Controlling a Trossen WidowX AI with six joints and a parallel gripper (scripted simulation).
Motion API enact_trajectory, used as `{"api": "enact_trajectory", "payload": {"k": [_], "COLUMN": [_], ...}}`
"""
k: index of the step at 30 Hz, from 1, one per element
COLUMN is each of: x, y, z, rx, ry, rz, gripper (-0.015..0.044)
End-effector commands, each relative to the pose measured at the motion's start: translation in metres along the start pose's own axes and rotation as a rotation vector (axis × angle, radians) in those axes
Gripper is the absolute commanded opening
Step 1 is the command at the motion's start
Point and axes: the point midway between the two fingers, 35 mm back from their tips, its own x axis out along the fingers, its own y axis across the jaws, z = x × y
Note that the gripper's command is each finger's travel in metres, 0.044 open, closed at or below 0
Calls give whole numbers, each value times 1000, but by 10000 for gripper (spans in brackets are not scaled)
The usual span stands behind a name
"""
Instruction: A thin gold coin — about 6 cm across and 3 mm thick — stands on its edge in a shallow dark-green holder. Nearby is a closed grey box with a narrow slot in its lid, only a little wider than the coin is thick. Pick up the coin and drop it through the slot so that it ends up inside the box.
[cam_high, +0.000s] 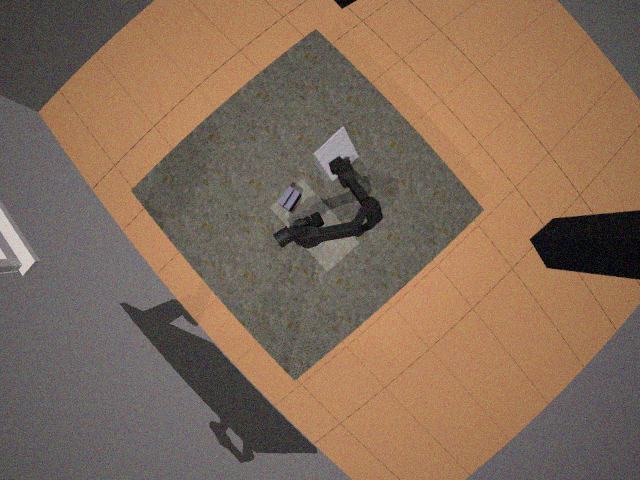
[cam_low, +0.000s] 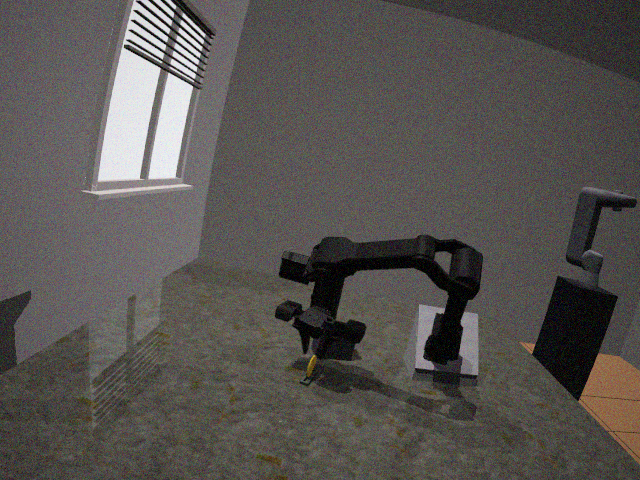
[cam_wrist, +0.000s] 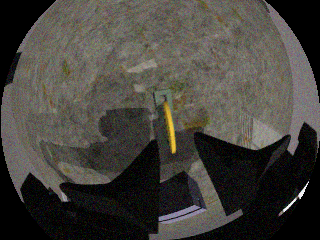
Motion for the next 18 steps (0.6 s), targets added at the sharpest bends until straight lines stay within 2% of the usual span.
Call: {"api": "enact_trajectory", "payload": {"k": [1,18], "x": [8,35], "y": [2,2], "z": [0,1], "rx": [6,4], "ry": [-4,-7], "rz": [8,8], "gripper": [161,161]}}
